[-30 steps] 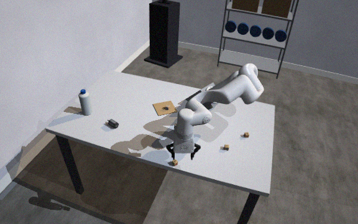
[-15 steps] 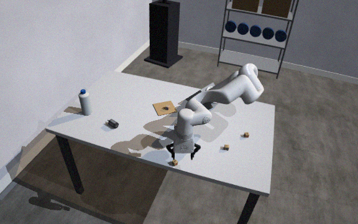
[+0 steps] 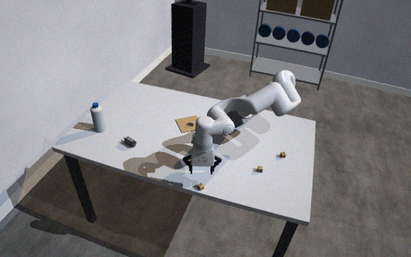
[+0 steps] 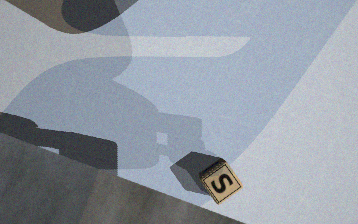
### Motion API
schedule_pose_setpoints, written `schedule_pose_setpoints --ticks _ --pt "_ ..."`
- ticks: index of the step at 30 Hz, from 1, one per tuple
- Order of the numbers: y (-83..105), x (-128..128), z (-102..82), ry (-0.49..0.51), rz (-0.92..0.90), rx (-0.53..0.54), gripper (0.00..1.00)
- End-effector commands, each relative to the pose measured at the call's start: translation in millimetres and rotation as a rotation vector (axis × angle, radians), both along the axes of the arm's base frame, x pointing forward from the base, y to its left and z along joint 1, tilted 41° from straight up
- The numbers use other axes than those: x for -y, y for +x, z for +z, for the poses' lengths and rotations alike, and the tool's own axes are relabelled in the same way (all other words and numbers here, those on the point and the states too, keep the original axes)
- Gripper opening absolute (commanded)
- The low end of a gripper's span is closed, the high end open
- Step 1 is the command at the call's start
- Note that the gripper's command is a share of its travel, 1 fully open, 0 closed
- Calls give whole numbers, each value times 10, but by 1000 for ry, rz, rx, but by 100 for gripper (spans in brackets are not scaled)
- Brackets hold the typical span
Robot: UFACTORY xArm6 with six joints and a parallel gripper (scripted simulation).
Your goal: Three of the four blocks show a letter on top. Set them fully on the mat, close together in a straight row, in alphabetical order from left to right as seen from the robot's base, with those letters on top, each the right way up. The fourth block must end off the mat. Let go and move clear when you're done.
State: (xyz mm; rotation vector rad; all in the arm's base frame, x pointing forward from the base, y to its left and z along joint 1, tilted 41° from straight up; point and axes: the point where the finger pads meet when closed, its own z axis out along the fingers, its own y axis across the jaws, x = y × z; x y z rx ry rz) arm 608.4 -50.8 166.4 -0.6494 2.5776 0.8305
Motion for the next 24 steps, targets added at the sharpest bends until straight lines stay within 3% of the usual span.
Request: schedule_pose_setpoints --ticks 1,14,16,17,24 --pt "-269 435 -297 -20 -10 9 100" --pt "-1017 1105 -915 -41 -17 -1 100" --pt "-1017 1105 -915 -41 -17 -1 100" --pt "-1223 1228 -1052 -43 -17 -4 100" --pt "-1713 1445 -1342 -43 -15 -8 100"
